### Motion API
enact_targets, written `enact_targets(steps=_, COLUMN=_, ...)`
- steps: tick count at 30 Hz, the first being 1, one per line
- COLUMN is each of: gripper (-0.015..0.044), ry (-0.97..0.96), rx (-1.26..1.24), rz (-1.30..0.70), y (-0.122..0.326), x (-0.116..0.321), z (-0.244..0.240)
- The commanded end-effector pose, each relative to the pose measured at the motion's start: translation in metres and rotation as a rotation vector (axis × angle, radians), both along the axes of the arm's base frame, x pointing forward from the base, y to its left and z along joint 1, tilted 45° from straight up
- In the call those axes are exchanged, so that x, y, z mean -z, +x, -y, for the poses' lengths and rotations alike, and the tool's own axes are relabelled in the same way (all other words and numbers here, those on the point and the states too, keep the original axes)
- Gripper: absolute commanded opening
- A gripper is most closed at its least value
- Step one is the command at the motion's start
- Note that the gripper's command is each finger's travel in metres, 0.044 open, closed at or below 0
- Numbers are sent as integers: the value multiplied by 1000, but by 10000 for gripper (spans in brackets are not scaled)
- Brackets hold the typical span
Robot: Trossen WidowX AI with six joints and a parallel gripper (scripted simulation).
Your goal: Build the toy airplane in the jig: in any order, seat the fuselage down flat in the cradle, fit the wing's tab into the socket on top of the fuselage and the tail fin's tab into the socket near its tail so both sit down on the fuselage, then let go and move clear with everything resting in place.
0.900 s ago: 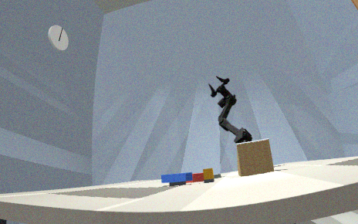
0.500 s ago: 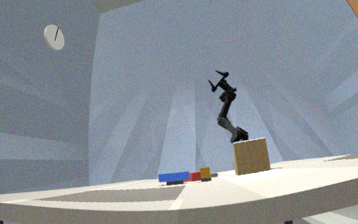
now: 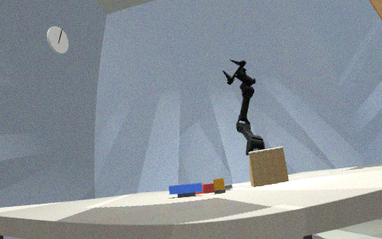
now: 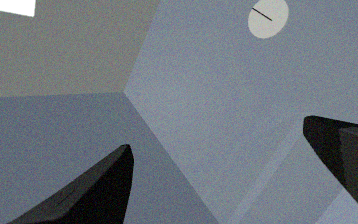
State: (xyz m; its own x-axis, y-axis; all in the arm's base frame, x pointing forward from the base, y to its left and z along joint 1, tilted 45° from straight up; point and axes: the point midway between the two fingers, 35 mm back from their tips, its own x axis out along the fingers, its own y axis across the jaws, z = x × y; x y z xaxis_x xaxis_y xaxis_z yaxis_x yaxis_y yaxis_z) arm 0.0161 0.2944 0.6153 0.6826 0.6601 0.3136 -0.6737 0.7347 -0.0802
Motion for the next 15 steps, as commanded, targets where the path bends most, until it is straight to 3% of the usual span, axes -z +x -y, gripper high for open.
enact_targets(steps=1, gripper=440, ry=-104, rx=39, rz=27, y=10, x=36, z=-40)
enact_targets(steps=8, gripper=440, ry=-281, rx=132, rz=24, y=60, x=101, z=-86)
enact_targets(steps=15, gripper=440, ry=-410, rx=202, rz=-14, y=107, x=153, z=-103)
